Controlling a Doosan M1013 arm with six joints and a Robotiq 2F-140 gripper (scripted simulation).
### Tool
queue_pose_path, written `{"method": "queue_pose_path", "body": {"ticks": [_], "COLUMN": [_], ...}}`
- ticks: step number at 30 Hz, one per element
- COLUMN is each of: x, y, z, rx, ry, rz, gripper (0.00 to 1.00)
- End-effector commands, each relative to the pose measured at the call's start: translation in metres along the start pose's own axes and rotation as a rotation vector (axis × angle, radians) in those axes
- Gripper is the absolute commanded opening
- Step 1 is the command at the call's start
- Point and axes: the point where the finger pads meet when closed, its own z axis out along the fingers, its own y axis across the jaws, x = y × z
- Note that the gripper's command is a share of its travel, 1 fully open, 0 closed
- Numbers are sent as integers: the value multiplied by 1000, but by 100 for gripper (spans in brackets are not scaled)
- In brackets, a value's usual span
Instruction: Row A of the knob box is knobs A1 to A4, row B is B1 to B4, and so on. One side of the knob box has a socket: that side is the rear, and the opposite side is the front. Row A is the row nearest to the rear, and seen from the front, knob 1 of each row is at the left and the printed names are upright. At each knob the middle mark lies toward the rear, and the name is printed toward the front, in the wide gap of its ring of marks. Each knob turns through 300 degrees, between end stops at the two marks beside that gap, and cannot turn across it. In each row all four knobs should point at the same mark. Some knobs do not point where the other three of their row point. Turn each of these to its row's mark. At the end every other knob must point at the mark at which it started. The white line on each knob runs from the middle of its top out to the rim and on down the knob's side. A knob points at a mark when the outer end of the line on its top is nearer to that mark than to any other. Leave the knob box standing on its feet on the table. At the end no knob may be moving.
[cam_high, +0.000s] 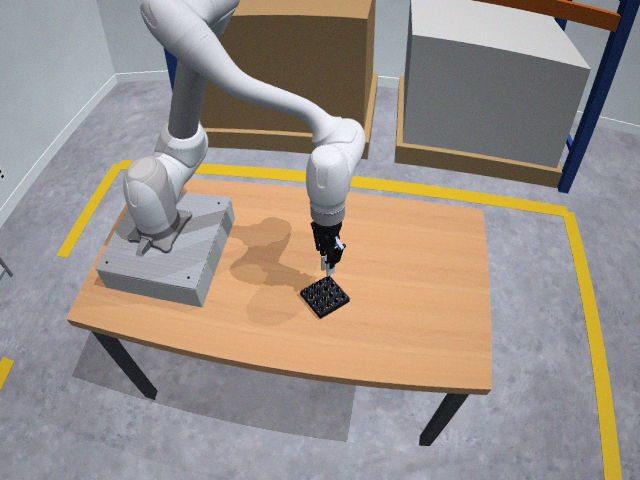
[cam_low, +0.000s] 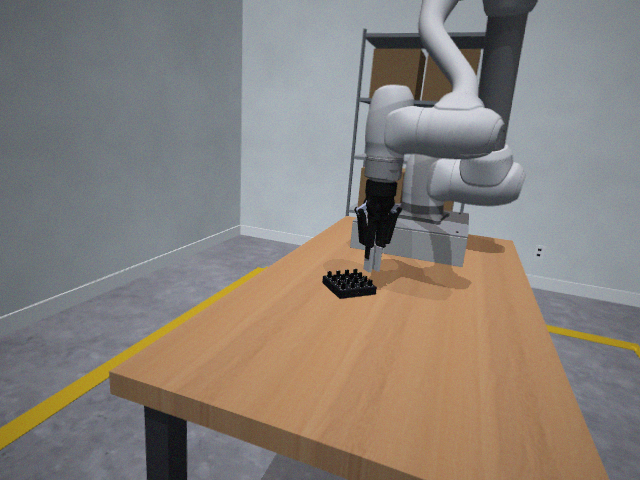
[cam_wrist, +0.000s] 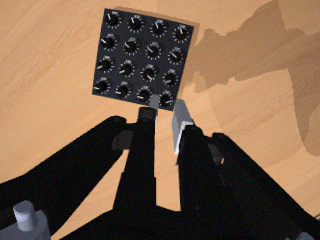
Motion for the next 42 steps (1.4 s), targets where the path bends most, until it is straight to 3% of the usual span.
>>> {"method": "queue_pose_path", "body": {"ticks": [1, 20, 42], "x": [0, 0, 0], "y": [0, 0, 0], "z": [4, 20, 22], "rx": [0, 0, 0], "ry": [0, 0, 0], "rz": [0, 0, 0], "gripper": [12, 12, 12]}}
